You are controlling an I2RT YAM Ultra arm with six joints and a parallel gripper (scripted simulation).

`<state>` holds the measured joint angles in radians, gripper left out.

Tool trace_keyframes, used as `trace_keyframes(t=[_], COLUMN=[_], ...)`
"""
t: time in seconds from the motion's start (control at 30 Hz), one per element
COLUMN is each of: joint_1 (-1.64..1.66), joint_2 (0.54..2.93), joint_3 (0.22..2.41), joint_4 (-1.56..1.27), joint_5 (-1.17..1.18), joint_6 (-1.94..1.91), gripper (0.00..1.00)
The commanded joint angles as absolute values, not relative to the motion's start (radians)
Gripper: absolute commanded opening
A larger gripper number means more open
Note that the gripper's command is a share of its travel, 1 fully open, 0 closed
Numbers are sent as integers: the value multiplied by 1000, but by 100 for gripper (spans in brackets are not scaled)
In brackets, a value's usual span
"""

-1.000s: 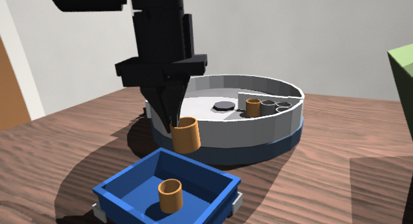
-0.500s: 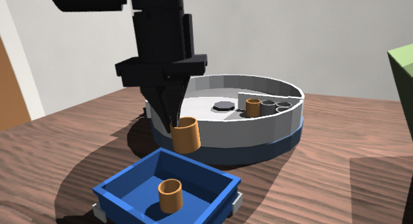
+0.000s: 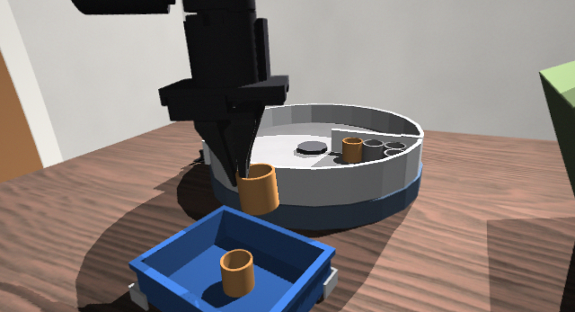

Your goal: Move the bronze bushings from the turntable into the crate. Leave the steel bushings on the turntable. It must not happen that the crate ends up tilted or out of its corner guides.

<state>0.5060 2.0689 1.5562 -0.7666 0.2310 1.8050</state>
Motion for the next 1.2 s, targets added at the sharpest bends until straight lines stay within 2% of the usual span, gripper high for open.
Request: trace_keyframes(t=[0.0,1.17], joint_1=[524,524], joint_2=[2035,2029], joint_3=[1547,1523], joint_4=[-766,-759], joint_5=[256,256], joint_6=[1815,1816], gripper=[0,0])
